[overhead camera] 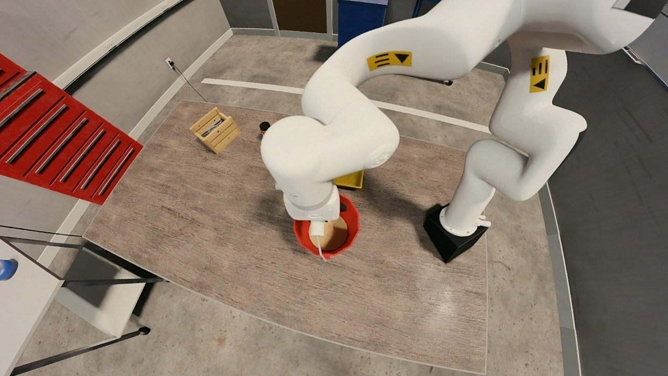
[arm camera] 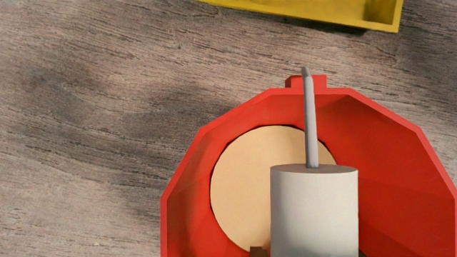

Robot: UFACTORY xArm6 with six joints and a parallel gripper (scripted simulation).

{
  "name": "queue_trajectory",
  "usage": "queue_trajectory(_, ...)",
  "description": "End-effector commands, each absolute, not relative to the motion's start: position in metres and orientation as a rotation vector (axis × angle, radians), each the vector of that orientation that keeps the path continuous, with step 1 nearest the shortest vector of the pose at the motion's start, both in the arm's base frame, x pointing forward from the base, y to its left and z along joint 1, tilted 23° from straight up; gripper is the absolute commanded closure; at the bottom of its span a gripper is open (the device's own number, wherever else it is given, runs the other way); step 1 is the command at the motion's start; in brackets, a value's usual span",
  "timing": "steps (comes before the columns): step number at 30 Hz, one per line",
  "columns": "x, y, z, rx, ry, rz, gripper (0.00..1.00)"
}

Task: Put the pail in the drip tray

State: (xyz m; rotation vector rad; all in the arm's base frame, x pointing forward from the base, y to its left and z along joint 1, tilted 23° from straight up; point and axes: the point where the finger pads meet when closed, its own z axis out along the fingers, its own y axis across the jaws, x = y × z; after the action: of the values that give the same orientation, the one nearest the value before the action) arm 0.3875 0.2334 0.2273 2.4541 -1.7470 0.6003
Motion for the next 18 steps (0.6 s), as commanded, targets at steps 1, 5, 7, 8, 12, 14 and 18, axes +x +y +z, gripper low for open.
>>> queue_trajectory(1, 0.386, 0.236, 0.234, 2.457, -1.749, 0.603, 1.00)
queue_trajectory(5, 0.384, 0.238, 0.241, 2.457, -1.749, 0.603, 1.00)
queue_trajectory(7, 0.383, 0.239, 0.245, 2.457, -1.749, 0.603, 1.00)
queue_trajectory(8, 0.383, 0.240, 0.246, 2.457, -1.749, 0.603, 1.00)
queue_trajectory(12, 0.381, 0.242, 0.253, 2.457, -1.749, 0.603, 1.00)
queue_trajectory(14, 0.380, 0.243, 0.257, 2.457, -1.749, 0.603, 1.00)
queue_trajectory(18, 0.379, 0.244, 0.260, 2.457, -1.749, 0.603, 1.00)
